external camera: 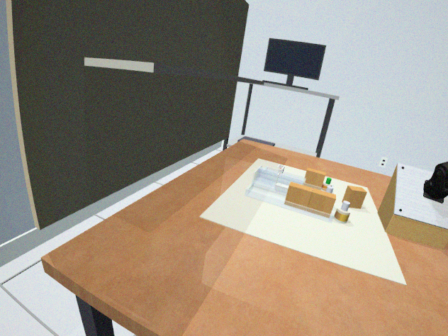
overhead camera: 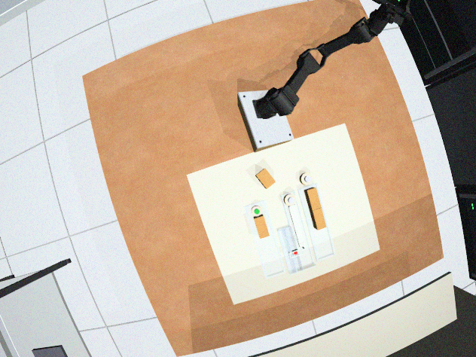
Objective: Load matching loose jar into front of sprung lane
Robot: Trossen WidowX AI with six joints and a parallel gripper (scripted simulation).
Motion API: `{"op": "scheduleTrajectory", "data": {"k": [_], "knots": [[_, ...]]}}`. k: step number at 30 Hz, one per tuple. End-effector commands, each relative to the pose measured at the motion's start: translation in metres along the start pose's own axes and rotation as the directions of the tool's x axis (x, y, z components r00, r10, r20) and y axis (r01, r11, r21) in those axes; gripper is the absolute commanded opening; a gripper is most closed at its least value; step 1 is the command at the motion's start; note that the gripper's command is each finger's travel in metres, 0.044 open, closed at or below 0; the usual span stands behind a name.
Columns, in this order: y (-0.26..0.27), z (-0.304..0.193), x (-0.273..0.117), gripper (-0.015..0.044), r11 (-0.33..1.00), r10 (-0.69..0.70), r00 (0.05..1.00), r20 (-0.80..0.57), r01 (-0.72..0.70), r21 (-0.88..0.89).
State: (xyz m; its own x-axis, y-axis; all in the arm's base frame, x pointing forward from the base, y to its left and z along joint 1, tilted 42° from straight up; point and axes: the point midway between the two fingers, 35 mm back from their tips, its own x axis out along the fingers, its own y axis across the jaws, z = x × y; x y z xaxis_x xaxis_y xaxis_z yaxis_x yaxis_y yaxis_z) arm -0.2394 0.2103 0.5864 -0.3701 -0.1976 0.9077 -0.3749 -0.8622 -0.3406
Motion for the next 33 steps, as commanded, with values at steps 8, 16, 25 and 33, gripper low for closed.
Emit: {"op": "scheduleTrajectory", "data": {"k": [8,16,25,33], "knots": [[0.027,0.084,0.022,0.044,0.995,0.036,0.978,0.206,-0.054,0.083],[0.068,0.196,0.029,0.044,0.959,0.07,0.87,0.487,-0.194,0.209],[0.106,0.33,-0.006,0.044,0.837,0.075,0.617,0.783,-0.466,0.287],[0.127,0.433,-0.075,0.044,0.648,0.047,0.303,0.952,-0.734,0.202]]}}
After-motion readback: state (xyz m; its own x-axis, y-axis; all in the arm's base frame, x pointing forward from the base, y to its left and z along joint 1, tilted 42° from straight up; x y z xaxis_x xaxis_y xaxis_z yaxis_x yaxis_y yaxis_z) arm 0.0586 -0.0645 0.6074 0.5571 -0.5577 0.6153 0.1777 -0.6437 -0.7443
